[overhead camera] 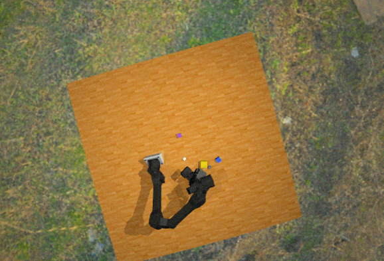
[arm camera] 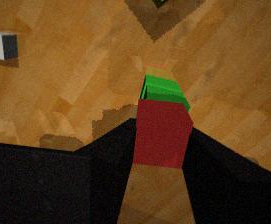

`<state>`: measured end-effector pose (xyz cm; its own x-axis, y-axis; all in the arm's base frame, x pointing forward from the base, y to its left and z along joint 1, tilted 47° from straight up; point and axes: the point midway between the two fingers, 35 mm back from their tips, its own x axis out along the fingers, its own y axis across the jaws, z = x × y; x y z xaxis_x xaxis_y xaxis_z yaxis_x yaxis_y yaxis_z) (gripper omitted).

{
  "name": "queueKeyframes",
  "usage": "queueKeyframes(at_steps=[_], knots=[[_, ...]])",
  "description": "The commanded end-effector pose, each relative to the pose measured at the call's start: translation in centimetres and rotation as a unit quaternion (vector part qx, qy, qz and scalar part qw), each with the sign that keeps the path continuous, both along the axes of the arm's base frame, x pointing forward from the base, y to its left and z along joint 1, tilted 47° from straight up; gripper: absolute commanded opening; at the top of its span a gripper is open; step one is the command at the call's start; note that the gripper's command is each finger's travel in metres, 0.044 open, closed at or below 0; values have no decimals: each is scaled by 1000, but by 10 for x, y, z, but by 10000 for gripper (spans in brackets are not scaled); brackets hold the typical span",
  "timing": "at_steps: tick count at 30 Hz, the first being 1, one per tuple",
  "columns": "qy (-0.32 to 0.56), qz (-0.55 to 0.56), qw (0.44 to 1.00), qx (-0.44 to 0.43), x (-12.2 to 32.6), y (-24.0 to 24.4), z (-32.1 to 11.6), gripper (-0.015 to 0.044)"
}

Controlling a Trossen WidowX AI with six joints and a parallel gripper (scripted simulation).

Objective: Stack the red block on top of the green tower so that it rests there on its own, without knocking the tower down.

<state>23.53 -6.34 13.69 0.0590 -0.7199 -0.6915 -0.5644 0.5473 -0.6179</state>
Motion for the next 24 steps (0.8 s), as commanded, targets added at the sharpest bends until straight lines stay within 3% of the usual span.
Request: queueKeyframes(at_steps=[1,8,24], knots=[[-1,2,1000,-3,0,-1,1,0],[-1,2,1000,-3,0,0,1,0],[0,0,1000,0,0,0,0,420]])
